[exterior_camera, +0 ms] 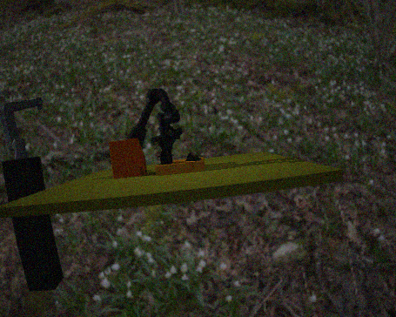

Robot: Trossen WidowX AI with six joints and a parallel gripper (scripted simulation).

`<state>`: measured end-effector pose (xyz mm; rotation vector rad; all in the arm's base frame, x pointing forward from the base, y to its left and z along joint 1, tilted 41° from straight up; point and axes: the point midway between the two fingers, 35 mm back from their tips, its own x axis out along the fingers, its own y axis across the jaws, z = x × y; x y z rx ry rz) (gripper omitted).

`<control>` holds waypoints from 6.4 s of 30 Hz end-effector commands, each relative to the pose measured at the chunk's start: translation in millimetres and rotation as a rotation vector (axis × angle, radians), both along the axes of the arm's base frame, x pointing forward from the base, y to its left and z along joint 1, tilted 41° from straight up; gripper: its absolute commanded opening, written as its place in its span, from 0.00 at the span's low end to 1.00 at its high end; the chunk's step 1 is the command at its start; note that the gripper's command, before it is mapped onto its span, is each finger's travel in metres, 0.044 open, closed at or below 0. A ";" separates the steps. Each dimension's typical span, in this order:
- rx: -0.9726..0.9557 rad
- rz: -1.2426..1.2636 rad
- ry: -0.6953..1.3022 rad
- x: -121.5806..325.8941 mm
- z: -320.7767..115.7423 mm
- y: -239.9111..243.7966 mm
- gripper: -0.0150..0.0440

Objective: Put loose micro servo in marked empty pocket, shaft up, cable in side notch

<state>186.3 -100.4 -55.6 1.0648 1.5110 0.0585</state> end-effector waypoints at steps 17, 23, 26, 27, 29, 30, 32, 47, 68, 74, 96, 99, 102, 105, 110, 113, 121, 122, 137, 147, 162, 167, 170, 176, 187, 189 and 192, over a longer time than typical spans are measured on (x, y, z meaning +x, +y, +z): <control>0.000 -0.004 0.002 -7.3 24.5 -15.9 0.25; 0.000 -0.004 0.001 7.4 25.3 -18.4 0.25; 0.000 -0.004 -0.001 21.8 26.2 -21.0 0.25; 0.000 -0.004 -0.001 24.4 26.4 -21.3 0.25; 0.000 -0.004 -0.001 25.3 26.4 -21.4 0.25; 0.000 -0.004 -0.001 25.3 26.4 -21.4 0.25; 0.000 -0.004 -0.001 25.7 28.0 -19.7 0.25; 0.005 -0.004 -0.001 36.0 72.2 31.5 0.25; 0.005 0.021 -0.022 46.3 120.0 86.6 0.25; -0.022 0.158 -0.136 46.3 120.0 86.6 0.25; -0.061 0.354 -0.301 63.3 120.7 82.9 0.25; -0.061 0.354 -0.302 75.3 121.2 80.4 0.25; -0.062 0.354 -0.303 87.3 121.7 77.9 0.25; -0.062 0.354 -0.304 99.2 122.1 75.4 0.25; -0.063 0.354 -0.305 118.6 122.9 71.4 0.25; -0.063 0.354 -0.306 130.0 123.3 69.1 0.25; -0.063 0.354 -0.307 153.6 124.3 64.2 0.25; -0.063 0.354 -0.307 153.6 124.3 64.2 0.25; -0.063 0.354 -0.308 156.4 110.3 76.7 0.25; -0.063 0.354 -0.308 156.5 109.6 77.4 0.25; -0.062 0.354 -0.308 158.2 101.3 84.6 0.25; -0.062 0.354 -0.308 158.8 98.3 87.2 0.25; -0.062 0.354 -0.309 159.1 96.8 88.4 0.25; -0.062 0.354 -0.309 159.9 93.1 91.6 0.25; -0.061 0.354 -0.309 161.3 86.4 97.4 0.25; -0.061 0.354 -0.309 161.5 85.3 98.3 0.25; -0.061 0.354 -0.309 161.9 83.4 100.0 0.25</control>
